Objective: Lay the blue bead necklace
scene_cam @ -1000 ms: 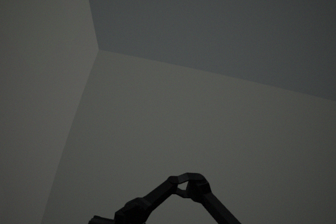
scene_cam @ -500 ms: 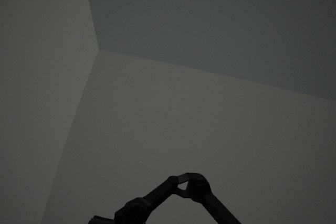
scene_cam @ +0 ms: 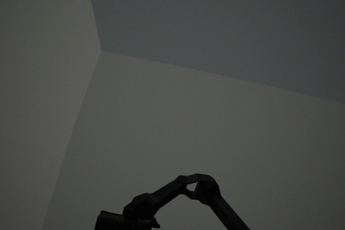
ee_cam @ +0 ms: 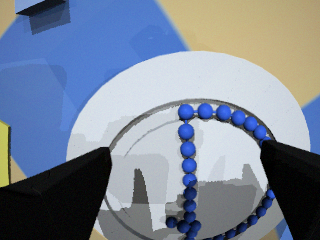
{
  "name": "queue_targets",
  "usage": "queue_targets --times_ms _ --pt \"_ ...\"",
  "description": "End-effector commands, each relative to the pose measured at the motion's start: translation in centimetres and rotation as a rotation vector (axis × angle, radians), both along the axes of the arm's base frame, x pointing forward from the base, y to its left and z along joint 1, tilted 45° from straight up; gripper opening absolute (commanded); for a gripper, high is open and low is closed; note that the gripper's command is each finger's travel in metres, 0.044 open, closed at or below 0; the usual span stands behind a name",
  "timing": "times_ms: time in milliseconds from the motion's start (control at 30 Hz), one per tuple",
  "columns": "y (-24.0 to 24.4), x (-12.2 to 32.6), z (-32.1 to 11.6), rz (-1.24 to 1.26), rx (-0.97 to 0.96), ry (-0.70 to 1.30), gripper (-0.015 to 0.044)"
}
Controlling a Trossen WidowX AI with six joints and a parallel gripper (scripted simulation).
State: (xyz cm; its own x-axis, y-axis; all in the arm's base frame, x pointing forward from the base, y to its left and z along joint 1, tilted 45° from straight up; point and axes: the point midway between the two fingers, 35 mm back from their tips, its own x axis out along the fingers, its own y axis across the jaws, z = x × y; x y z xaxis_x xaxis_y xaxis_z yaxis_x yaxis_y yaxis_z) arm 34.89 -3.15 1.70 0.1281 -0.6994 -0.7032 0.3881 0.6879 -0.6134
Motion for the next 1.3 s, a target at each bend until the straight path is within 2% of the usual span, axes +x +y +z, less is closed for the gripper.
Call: queue_targets --times_ms 0,67,100,1000,1167,1267 --pt "0.2 -0.2 0.3 0.018 -0.004 0.018 0.0177" --pt "-0.2 -0.1 -0.1 0.018 -0.004 0.018 0.0125" --pt "-0.5 -0.1 -0.4 0.018 -0.004 0.018 0.012" --pt "-2.5 0.3 -2.4 0.018 -0.005 0.018 0.012" --pt "-2.5 0.3 -2.3 0.011 -0.002 0.014 0.0" --pt "-2.5 0.3 -2.3 0.011 -0.002 0.014 0.0"
